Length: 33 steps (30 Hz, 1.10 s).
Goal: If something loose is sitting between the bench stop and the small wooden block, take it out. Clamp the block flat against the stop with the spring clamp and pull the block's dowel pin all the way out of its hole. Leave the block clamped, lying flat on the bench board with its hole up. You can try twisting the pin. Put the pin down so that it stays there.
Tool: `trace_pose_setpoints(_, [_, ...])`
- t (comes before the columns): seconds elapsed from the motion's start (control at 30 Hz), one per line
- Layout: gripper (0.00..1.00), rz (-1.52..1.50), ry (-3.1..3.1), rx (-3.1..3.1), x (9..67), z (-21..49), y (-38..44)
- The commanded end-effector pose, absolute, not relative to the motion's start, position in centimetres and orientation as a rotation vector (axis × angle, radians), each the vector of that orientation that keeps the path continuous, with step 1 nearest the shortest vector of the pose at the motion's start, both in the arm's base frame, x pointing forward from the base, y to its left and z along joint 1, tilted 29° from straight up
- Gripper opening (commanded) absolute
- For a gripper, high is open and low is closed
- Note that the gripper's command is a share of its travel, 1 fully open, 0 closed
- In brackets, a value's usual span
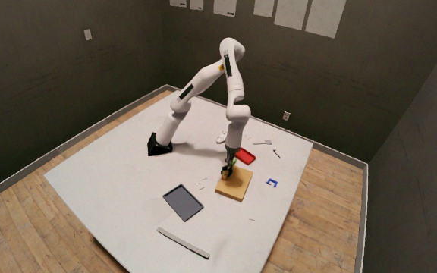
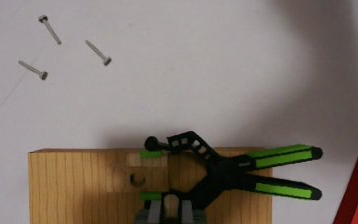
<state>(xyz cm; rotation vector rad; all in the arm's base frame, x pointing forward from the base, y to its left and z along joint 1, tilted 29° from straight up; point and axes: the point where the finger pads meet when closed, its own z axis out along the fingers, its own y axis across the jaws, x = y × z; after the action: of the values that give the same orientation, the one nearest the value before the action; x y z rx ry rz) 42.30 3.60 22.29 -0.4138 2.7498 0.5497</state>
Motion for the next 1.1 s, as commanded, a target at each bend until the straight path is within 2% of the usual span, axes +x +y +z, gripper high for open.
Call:
trace_pose_setpoints(0.0, [0.1,0.536,2.741,-0.43,42.7,23.1,4.9])
trace_pose_setpoints(1.07, [0.1,0.532,2.739,-0.43,40.7,28.1,16.7])
